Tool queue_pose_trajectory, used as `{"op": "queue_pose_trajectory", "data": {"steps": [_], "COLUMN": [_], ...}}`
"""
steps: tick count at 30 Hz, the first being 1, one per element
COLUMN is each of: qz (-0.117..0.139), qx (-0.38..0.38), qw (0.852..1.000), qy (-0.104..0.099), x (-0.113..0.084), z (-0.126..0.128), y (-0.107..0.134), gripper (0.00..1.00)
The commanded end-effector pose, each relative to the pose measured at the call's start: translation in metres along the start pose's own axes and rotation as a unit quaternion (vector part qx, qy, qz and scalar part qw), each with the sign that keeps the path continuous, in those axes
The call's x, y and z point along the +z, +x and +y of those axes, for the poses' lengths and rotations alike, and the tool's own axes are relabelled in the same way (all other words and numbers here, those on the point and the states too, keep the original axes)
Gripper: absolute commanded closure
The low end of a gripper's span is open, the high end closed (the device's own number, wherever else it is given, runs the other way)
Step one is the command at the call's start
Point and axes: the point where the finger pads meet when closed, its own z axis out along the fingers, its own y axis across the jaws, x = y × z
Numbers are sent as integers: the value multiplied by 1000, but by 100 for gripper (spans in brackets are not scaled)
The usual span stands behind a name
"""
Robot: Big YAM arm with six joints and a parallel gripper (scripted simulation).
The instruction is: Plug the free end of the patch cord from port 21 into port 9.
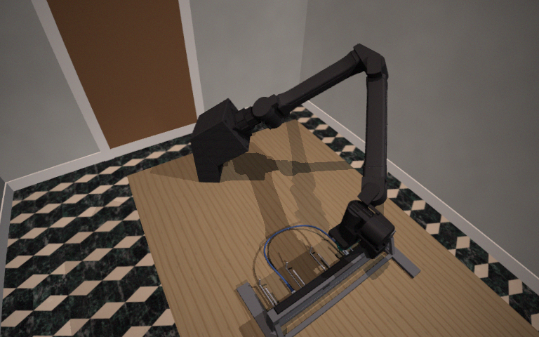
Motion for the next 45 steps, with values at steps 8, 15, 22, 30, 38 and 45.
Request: {"op": "queue_pose_trajectory", "data": {"steps": [8,15,22,30,38,45], "qz": [-8,-7,-5,-4,-4,-4], "qx": [-8,-10,-12,-12,-12,-12], "qw": [1000,1000,1000,1000,1000,1000], "qy": [-1,-3,-4,-5,-5,-5], "x": [-10,-8,-7,-6,-6,-6], "z": [15,18,20,21,21,21], "y": [-9,-8,-7,-7,-6,-6], "gripper": [100,100,100,100,100,100]}}
